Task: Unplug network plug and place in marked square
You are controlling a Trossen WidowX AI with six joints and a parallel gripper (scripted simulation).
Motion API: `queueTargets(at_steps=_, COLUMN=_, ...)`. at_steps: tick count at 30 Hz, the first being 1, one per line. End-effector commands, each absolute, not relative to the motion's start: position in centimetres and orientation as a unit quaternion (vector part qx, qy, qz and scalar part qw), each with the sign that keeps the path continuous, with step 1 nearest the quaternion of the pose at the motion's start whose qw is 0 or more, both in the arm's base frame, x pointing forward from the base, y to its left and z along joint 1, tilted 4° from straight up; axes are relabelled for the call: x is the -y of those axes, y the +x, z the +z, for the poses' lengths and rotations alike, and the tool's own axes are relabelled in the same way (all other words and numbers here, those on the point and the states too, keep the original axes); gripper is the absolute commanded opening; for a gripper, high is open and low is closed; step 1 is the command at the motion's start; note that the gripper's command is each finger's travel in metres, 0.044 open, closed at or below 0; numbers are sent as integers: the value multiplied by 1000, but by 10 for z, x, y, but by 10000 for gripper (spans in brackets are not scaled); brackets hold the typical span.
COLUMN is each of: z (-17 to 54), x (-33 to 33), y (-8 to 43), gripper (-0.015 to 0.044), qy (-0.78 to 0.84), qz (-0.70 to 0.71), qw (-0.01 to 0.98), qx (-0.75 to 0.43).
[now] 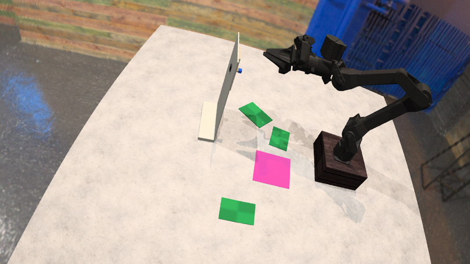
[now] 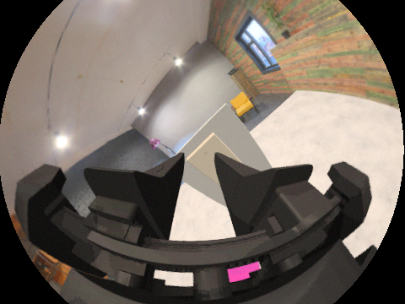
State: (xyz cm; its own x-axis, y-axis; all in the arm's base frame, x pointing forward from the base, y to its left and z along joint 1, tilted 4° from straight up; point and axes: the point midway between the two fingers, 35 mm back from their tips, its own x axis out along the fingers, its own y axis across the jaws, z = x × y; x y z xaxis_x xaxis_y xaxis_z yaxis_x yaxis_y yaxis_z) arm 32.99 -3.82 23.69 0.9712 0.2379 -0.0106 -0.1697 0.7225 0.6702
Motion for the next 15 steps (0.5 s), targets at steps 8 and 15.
queueTargets(at_steps=8, z=190, x=52, y=306, gripper=156, qy=530, qz=151, qw=826, qx=-116)
queueTargets(at_steps=15, z=167, x=56, y=283, gripper=156, qy=624, qz=167, qw=746, qx=-160)
